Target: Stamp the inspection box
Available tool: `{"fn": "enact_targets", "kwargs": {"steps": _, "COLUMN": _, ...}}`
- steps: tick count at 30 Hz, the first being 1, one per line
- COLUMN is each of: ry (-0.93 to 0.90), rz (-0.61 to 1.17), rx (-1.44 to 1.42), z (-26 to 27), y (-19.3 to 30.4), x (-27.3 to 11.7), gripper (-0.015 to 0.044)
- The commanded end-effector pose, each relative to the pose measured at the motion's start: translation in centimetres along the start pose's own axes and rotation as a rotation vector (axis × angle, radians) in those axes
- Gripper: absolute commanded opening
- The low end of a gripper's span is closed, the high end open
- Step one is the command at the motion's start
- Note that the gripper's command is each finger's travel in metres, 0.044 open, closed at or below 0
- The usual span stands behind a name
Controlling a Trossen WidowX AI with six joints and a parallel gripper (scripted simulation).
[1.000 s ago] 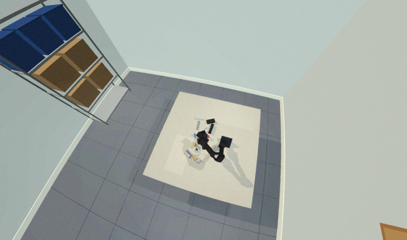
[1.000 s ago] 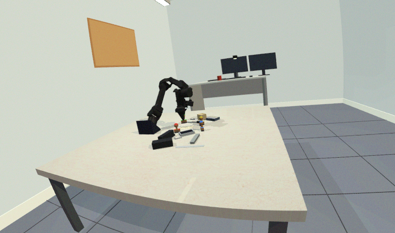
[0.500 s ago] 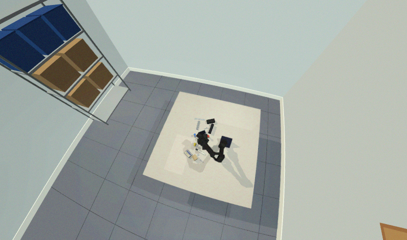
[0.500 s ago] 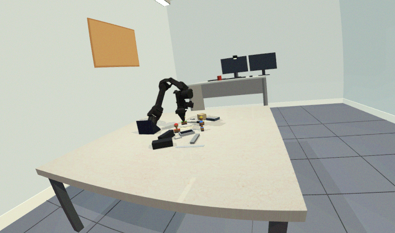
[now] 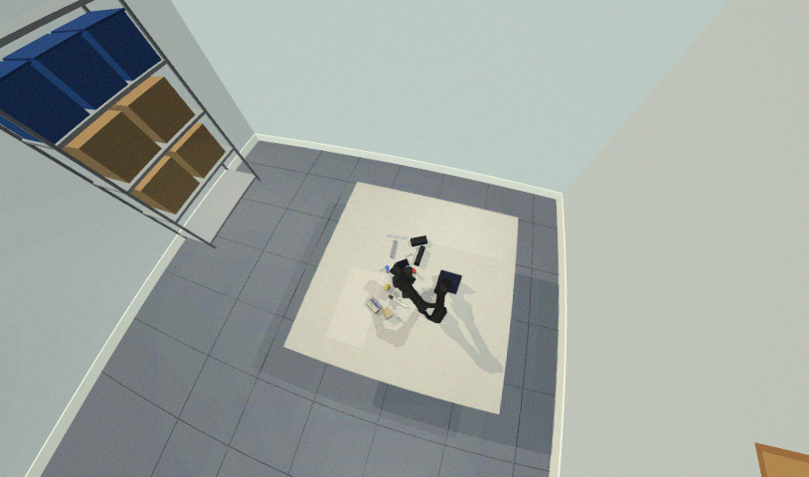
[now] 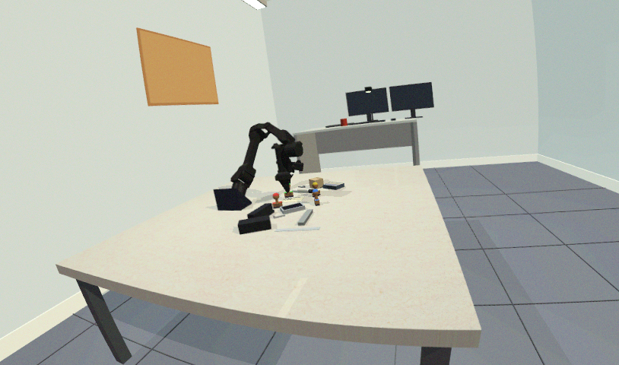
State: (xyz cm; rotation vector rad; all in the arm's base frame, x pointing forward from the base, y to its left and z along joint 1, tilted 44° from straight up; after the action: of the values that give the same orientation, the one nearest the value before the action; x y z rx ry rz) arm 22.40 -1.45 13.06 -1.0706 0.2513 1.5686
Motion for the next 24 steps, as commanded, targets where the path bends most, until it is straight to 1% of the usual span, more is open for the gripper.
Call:
{"fn": "enact_targets", "kwargs": {"steps": 1, "ry": -0.004, "rz": -0.002, "rx": 0.004, "z": 0.07, "y": 0.05, "x": 0.34, "gripper": 0.0000}}
{"fn": "enact_targets", "kwargs": {"steps": 24, "ry": -0.005, "rz": -0.004, "rx": 0.004, "z": 0.17, "y": 0.10, "x": 1.10, "gripper": 0.0000}}
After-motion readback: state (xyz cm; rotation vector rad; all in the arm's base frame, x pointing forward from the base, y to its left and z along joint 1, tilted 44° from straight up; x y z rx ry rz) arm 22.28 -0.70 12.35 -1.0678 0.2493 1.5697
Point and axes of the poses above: the point midway between the two fingers, 35 mm back from their tips, its own x axis out along the fingers, its own z axis across the jaws, y = z × x, the point moved 7 cm from there along -x, back along the fingers, and after that the axes turned 15 degrees about -x, right-handed, at the moved point
